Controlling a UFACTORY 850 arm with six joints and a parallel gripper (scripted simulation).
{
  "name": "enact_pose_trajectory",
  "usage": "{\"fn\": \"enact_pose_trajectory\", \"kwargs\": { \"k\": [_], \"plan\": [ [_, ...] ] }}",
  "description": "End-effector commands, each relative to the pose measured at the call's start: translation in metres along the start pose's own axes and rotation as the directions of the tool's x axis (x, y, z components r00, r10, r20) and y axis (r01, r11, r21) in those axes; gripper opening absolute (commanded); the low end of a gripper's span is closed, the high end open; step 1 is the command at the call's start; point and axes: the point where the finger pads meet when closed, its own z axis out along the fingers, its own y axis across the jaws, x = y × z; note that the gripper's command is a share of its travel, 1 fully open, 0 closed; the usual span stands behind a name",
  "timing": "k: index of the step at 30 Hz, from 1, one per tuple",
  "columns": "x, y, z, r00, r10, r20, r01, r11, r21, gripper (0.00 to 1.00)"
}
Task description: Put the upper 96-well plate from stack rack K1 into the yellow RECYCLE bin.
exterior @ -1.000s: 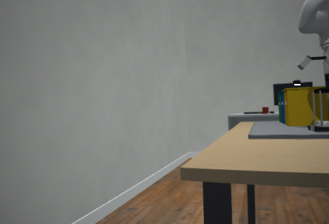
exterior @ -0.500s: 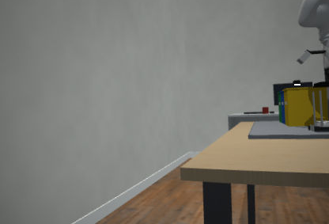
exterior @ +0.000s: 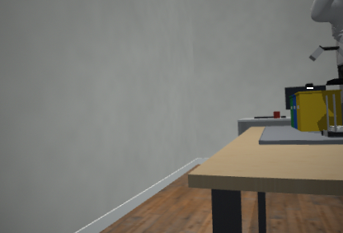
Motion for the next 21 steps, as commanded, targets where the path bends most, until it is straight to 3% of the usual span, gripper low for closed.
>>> {"fn": "enact_pose_trajectory", "kwargs": {
  "k": [1,21],
  "plan": [
    [0.0,0.0,-0.009,1.0,0.0,0.0,0.0,1.0,0.0,0.0],
    [0.0,0.0,-0.037,1.0,0.0,0.0,0.0,1.0,0.0,0.0]
  ]
}}
